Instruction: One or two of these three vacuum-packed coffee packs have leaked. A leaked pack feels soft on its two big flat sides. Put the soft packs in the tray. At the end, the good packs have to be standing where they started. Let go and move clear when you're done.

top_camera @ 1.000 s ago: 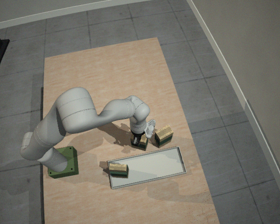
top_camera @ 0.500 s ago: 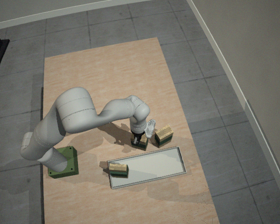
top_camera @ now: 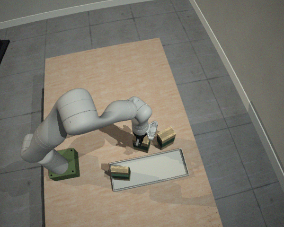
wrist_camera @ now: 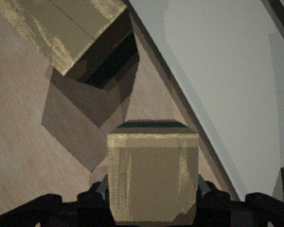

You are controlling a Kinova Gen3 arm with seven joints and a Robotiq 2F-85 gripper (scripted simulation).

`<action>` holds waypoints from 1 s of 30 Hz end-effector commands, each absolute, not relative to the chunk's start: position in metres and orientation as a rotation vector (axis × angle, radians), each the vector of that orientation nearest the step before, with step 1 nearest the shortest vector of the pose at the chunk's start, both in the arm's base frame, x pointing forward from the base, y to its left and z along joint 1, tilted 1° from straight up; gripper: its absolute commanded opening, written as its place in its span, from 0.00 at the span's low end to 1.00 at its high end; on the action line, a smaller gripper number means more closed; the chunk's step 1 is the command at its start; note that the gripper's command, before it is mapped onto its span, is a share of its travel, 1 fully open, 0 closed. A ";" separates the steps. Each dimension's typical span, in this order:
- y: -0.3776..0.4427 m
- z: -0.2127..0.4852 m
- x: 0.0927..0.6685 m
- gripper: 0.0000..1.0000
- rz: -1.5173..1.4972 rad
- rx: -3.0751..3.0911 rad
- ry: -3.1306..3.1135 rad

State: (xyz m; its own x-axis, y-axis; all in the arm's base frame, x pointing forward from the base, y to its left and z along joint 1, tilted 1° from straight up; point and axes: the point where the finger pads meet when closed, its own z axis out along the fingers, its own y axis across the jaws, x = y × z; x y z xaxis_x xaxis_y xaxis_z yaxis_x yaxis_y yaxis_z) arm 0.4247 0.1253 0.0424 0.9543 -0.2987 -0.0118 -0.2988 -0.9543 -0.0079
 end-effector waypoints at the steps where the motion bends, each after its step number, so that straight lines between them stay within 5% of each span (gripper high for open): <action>1: 0.125 0.042 0.425 0.26 0.017 -3.096 0.474; 18: 0.125 0.042 0.425 0.26 0.017 -3.096 0.474; 19: 0.125 0.042 0.425 0.84 0.017 -3.096 0.474; 30: 0.125 0.042 0.425 0.84 0.017 -3.096 0.474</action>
State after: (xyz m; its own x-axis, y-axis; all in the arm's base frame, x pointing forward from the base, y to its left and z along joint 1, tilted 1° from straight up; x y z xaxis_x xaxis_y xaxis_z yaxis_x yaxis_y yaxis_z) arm 0.4241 0.1250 0.0416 0.9542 -0.2988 -0.0134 -0.2989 -0.9543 -0.0069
